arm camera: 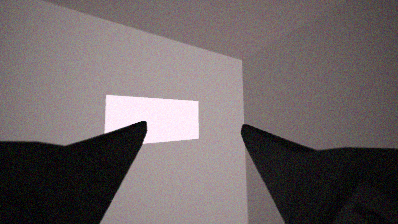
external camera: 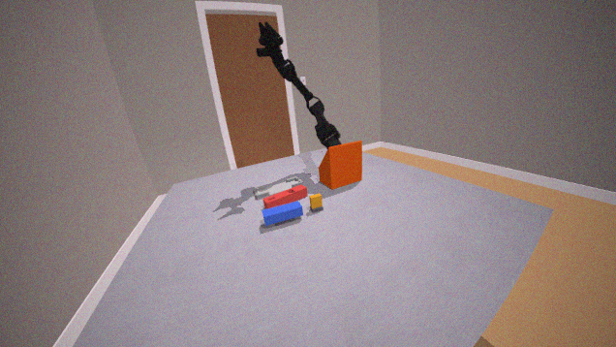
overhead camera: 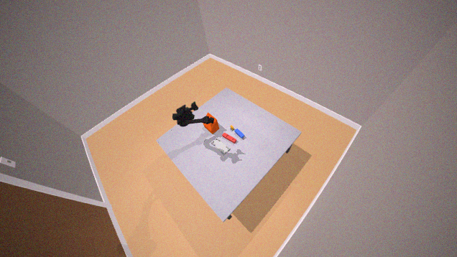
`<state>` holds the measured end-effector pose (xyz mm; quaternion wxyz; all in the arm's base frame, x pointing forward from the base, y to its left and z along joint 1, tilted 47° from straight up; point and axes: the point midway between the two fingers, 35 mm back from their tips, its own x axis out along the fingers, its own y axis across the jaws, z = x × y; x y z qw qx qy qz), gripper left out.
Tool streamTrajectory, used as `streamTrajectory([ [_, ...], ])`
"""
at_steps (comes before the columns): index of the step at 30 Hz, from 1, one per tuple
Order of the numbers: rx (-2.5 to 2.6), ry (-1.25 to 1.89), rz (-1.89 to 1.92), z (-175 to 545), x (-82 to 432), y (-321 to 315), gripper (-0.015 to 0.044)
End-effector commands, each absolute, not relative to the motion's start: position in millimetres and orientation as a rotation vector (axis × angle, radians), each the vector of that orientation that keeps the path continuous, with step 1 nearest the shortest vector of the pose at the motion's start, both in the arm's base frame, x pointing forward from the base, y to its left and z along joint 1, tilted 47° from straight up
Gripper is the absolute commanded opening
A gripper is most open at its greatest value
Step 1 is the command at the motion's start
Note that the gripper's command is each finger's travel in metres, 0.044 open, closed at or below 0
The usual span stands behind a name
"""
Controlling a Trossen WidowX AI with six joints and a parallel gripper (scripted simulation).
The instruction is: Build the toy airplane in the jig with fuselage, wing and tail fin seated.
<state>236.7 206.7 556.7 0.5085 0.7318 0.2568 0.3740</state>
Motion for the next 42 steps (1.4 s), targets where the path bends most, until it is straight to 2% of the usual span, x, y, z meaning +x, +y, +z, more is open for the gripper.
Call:
streamTrajectory([
  [1, 1.674, 0.593, 0.678, 502, 288, 212, 0.0440],
  [12, 1.340, 0.620, 0.166, 350, 379, 191, 0.0440],
  [21, 0.922, 0.758, -0.228, 210, 405, 140, 0.0440],
  [30, 0.364, 1.025, -0.539, 84, 375, 65, 0.0440],
  [36, -0.090, 1.290, -0.664, 23, 327, 8, 0.0440],
  [42, -0.548, 1.592, -0.680, -10, 271, -41, 0.0440],
])
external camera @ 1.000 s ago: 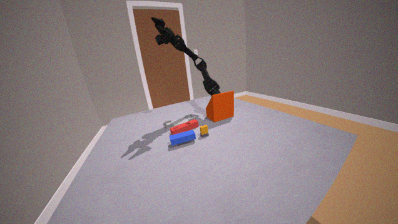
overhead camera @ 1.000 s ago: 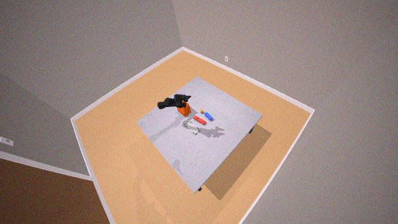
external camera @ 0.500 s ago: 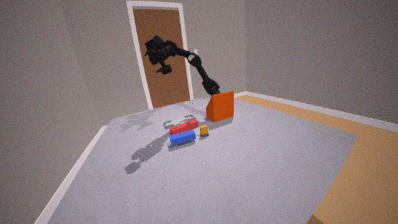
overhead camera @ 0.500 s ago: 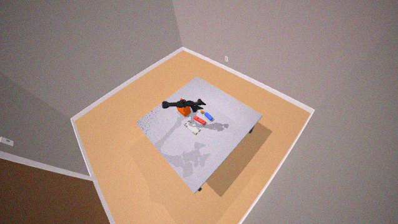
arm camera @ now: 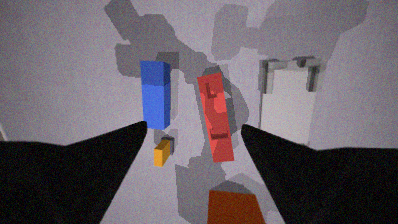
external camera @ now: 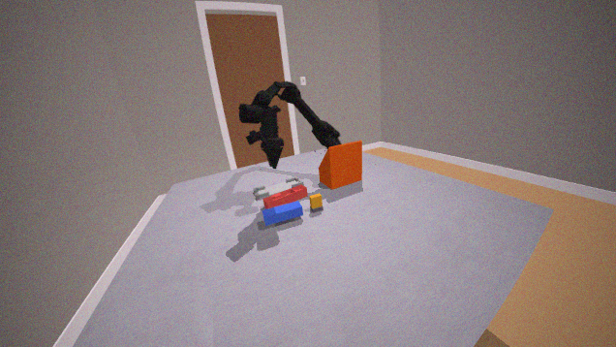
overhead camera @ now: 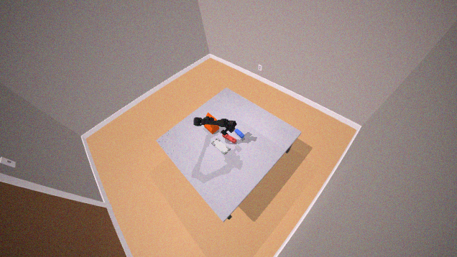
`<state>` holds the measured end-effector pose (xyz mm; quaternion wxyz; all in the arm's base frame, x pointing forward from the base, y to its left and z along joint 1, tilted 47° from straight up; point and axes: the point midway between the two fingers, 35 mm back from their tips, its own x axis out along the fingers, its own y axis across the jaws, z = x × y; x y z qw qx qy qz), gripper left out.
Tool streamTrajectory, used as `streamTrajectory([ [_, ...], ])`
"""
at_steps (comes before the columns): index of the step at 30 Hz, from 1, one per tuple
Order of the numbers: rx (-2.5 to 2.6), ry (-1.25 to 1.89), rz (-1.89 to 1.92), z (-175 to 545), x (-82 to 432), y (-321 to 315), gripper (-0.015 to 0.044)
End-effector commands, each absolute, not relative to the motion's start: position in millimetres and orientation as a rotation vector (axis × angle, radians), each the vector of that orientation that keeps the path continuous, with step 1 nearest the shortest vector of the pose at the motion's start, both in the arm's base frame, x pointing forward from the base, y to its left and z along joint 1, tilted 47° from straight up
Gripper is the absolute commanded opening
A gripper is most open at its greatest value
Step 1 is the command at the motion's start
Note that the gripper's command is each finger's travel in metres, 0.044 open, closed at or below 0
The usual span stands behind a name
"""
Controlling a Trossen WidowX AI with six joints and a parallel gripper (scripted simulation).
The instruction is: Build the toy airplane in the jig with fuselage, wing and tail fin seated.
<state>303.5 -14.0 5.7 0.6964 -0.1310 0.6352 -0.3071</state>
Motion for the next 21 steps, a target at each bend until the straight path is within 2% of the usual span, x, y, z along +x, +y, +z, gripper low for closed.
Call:
streamTrajectory([
  [1, -0.584, 1.617, -0.677, -11, 267, -44, 0.0440],
  [12, -0.596, 1.626, -0.675, -11, 265, -45, 0.0440],
  [17, -0.598, 1.625, -0.677, -46, 258, -81, 0.0440],
  [21, -0.598, 1.625, -0.677, -48, 257, -83, 0.0440],
])
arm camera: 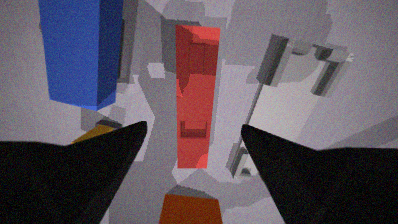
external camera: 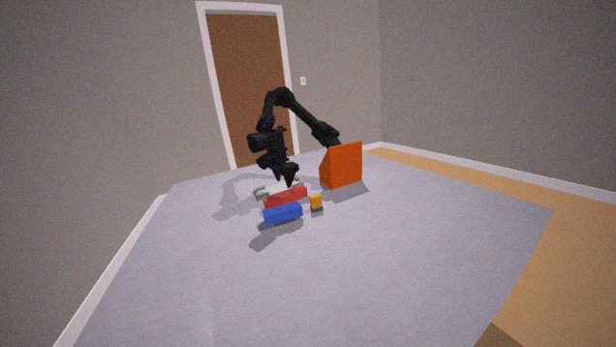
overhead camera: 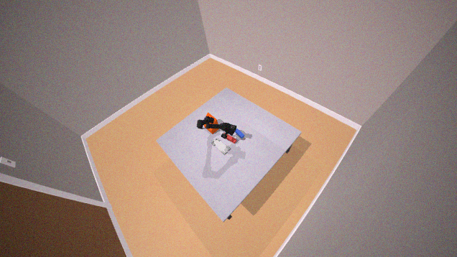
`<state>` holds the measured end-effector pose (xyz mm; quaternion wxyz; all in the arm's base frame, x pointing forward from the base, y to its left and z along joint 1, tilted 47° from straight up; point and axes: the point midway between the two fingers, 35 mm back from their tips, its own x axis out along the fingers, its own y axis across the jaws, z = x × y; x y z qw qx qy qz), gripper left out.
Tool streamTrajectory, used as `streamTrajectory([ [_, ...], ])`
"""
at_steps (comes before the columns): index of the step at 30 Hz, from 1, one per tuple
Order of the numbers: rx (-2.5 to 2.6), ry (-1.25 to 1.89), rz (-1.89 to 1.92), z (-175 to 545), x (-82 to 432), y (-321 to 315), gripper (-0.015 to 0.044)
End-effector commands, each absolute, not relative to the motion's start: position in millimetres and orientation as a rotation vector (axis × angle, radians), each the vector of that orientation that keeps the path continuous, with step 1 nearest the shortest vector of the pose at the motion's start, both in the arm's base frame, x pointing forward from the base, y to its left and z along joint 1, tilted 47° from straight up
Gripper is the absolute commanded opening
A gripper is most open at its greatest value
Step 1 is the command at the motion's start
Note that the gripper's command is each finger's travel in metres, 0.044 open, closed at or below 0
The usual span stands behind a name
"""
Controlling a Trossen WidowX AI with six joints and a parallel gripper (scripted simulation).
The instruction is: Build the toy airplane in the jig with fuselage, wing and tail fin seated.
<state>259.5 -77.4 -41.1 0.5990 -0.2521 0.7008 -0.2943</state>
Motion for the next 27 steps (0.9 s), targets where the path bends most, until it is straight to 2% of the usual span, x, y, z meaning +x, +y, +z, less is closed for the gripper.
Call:
streamTrajectory([
  [1, -0.598, 1.625, -0.677, -48, 257, -83, 0.0440],
  [27, -0.598, 1.625, -0.677, -77, 251, -113, 0.0440],
])
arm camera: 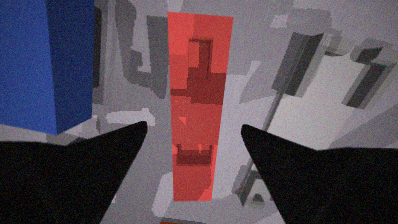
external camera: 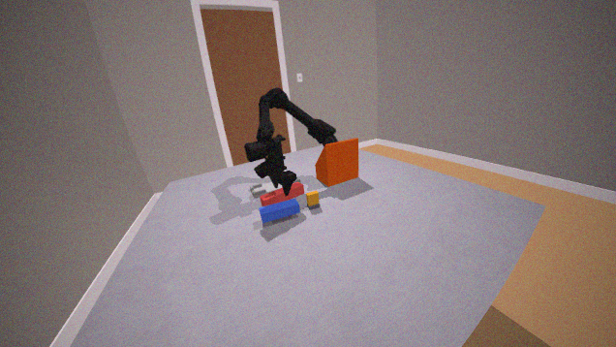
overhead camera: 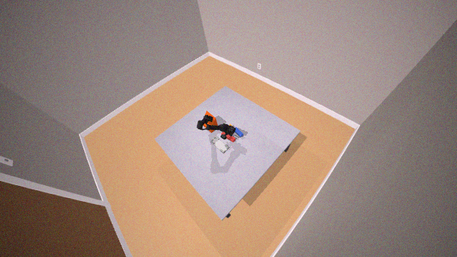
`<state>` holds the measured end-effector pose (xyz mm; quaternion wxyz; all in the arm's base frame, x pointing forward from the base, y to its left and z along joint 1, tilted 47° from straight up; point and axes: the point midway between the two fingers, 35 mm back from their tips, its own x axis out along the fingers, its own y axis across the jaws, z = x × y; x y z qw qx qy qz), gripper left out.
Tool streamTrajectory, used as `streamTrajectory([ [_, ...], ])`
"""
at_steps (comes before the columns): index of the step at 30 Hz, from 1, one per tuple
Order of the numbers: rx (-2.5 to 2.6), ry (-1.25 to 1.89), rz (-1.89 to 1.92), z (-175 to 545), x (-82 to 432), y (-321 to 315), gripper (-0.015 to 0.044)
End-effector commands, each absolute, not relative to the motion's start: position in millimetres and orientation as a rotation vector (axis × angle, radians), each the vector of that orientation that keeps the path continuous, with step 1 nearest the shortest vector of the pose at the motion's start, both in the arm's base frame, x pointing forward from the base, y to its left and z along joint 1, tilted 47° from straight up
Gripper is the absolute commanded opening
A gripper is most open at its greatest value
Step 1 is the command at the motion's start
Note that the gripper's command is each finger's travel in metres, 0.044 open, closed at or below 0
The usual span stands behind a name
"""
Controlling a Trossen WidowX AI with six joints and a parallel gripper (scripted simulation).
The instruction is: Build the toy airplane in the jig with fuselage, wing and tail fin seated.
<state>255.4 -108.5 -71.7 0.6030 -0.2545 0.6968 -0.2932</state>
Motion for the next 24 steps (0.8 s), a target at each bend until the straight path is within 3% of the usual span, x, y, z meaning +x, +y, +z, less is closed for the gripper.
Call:
streamTrajectory([
  [1, -0.599, 1.625, -0.677, -78, 251, -114, 0.0440],
  [15, -0.601, 1.626, -0.680, -91, 246, -129, 0.0440],
  [24, -0.601, 1.626, -0.680, -91, 246, -129, 0.0204],
])
